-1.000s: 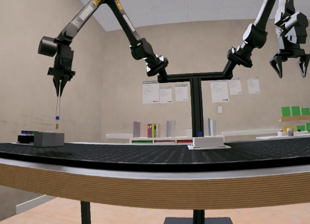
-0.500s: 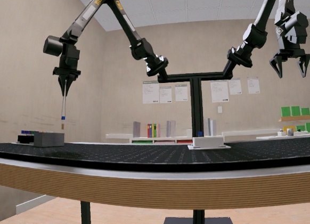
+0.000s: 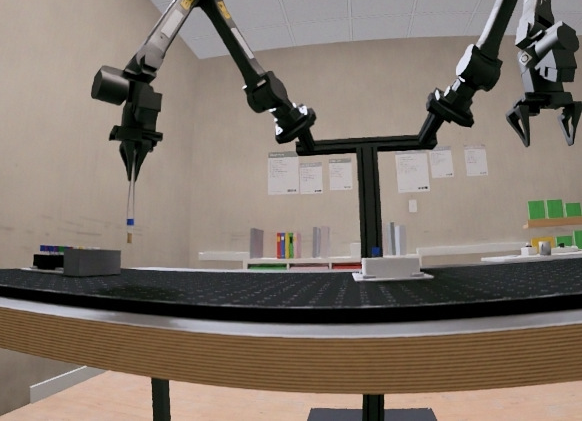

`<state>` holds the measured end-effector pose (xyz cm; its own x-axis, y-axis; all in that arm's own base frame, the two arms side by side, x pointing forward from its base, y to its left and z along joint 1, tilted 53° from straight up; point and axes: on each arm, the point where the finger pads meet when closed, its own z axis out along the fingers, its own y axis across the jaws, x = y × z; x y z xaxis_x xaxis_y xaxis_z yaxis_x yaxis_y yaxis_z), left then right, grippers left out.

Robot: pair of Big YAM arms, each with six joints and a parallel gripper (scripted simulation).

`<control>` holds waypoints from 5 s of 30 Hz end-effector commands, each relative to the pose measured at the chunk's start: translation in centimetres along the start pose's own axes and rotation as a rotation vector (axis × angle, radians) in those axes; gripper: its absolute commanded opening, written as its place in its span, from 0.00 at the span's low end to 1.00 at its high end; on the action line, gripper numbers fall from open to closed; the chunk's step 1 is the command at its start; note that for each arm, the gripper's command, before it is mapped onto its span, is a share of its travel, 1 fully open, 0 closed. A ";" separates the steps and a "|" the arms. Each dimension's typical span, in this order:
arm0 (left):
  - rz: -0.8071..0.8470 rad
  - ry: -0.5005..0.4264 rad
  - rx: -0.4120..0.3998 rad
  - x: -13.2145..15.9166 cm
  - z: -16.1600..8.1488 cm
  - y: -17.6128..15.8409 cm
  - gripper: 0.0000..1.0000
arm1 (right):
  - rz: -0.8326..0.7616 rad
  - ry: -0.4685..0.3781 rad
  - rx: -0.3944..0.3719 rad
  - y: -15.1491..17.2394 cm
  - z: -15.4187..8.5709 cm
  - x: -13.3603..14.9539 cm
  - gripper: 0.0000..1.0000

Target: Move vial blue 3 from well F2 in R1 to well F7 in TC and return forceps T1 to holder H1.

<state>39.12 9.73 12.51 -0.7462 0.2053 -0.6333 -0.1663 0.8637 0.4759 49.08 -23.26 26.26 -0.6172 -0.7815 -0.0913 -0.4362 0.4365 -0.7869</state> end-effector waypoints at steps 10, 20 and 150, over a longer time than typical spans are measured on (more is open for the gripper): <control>0.001 -0.013 -0.003 -0.4 -0.1 0.1 1.00 | 0.013 -0.009 0.019 1.1 -0.5 -1.6 0.09; 0.001 -0.013 -0.003 -0.4 -0.1 0.1 1.00 | 0.012 -0.009 0.018 2.2 -0.4 -2.4 0.09; 0.001 -0.013 -0.003 -0.4 -0.1 0.1 1.00 | 0.002 0.000 -0.007 18.6 0.5 -14.3 0.09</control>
<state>39.12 9.73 12.51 -0.7462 0.2053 -0.6333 -0.1663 0.8637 0.4759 50.15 -5.09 13.85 -0.6182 -0.7808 -0.0906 -0.4336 0.4349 -0.7892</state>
